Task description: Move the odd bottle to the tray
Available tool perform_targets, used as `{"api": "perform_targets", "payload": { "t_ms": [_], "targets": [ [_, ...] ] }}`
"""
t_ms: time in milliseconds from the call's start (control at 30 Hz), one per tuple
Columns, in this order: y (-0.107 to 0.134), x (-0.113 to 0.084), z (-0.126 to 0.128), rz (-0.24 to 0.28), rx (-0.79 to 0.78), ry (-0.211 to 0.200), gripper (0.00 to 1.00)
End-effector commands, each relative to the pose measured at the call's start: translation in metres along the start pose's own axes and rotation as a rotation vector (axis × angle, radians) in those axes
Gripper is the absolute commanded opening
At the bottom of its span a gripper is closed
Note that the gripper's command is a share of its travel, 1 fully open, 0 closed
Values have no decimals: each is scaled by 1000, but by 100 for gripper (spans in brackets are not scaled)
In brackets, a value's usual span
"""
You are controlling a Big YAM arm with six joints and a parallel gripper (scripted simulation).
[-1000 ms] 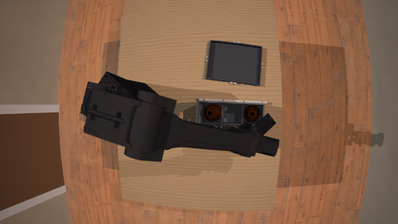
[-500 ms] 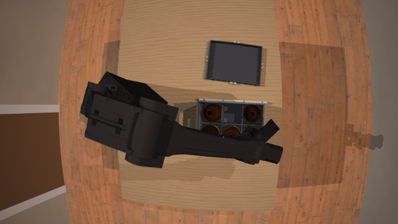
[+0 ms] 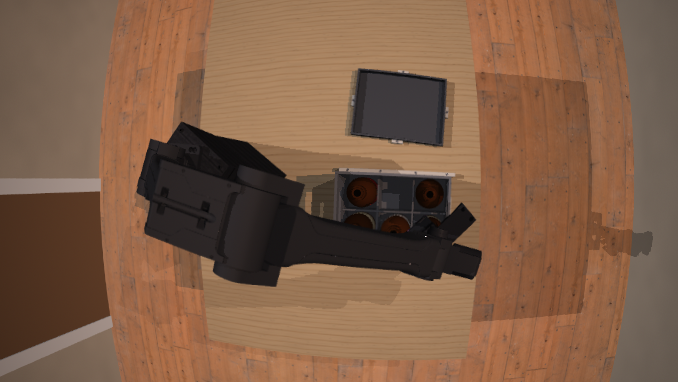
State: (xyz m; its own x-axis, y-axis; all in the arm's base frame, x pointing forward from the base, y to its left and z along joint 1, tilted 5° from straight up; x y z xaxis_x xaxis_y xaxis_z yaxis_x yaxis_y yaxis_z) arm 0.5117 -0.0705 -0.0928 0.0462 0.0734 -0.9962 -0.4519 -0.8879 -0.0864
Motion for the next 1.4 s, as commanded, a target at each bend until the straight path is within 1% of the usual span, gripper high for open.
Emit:
{"api": "perform_targets", "payload": {
  "t_ms": [0, 400, 533, 600, 667, 700, 767, 867, 967, 1000, 1033, 1100, 1300, 1367],
  "targets": [
    [-10, -10, -6, -7, -29, 17, 61],
    [-10, -6, -6, -6, -29, 14, 61],
    [-10, 2, -6, -5, -30, 11, 61],
    [-11, 1, -10, -9, -31, 22, 61],
    [-14, -3, -15, -16, -32, 42, 61],
    [-14, -3, -16, -16, -32, 43, 61],
    [-13, 5, -13, -12, -30, 31, 61],
    [-12, 10, -13, -11, -27, 28, 61],
    [-13, 9, -14, -12, -27, 32, 61],
    [-18, -10, -22, -25, -29, 70, 61],
    [-18, -9, -22, -25, -29, 70, 61],
    [-13, 16, -13, -11, -23, 28, 61],
    [-13, 25, -13, -11, -18, 27, 61],
    [-15, 19, -17, -17, -17, 44, 61]
  ]
}}
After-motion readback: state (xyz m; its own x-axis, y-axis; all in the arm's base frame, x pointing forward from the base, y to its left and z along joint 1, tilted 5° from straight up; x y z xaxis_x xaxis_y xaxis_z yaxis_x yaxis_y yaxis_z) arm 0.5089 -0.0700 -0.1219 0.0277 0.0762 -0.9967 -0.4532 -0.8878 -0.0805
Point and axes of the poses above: the point where the finger pads meet when closed, its own x axis out along the fingers, its own z axis across the jaws, y = z × x, the point moved 8 cm from there along -x, back along the fingers, and after that the axes turned 13 degrees about -x, right-handed, at the moved point
